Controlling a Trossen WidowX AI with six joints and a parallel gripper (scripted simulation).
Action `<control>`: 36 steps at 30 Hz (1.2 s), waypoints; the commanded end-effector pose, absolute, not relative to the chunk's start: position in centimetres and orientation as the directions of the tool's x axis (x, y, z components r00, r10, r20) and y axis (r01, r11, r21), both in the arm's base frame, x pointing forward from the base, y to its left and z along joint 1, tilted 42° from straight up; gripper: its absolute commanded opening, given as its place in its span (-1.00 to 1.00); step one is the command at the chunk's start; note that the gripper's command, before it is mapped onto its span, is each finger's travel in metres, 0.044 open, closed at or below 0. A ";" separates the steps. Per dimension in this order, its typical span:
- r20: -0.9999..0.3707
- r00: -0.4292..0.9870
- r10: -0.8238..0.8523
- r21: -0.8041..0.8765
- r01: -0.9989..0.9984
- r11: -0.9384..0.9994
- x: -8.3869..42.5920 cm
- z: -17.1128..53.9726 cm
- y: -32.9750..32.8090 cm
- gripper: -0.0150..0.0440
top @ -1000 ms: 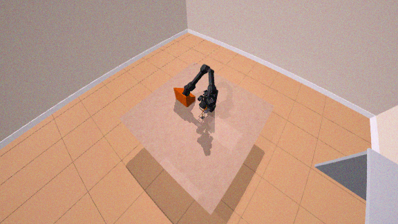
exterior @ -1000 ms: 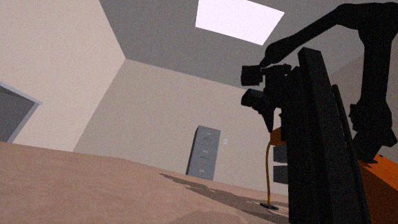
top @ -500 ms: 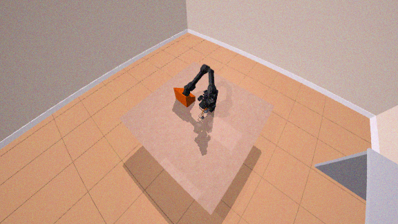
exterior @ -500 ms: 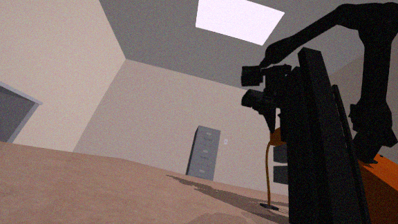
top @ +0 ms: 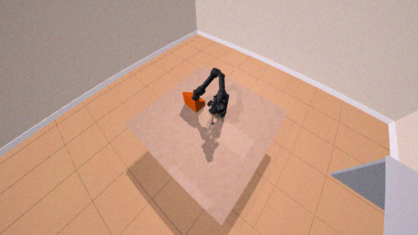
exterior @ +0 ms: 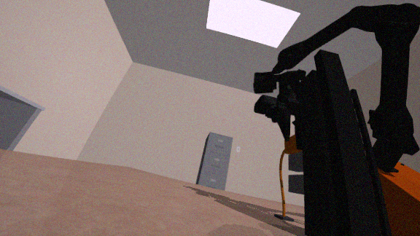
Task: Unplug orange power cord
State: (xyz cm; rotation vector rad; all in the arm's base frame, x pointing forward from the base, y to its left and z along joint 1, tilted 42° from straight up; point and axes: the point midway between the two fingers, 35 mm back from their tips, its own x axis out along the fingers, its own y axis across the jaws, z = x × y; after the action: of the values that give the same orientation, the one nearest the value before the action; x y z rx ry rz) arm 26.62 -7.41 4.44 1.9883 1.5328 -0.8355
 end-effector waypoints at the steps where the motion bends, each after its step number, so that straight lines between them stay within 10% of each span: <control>1: -0.749 0.175 0.639 0.007 0.966 -0.257 26.4 3.3 -9.2 -0.49; 8: -0.749 0.175 0.639 0.006 0.966 -0.258 26.1 2.6 -10.1 -0.49; 25: -0.747 0.174 0.642 0.001 0.965 -0.260 25.7 1.9 -11.3 1.00; 36: -0.747 0.174 0.642 0.001 0.966 -0.260 24.7 -0.1 -14.4 1.00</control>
State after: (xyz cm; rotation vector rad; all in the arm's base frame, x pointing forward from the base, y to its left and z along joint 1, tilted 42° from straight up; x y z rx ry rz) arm 24.57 -14.12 0.08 1.9852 1.5083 -0.8904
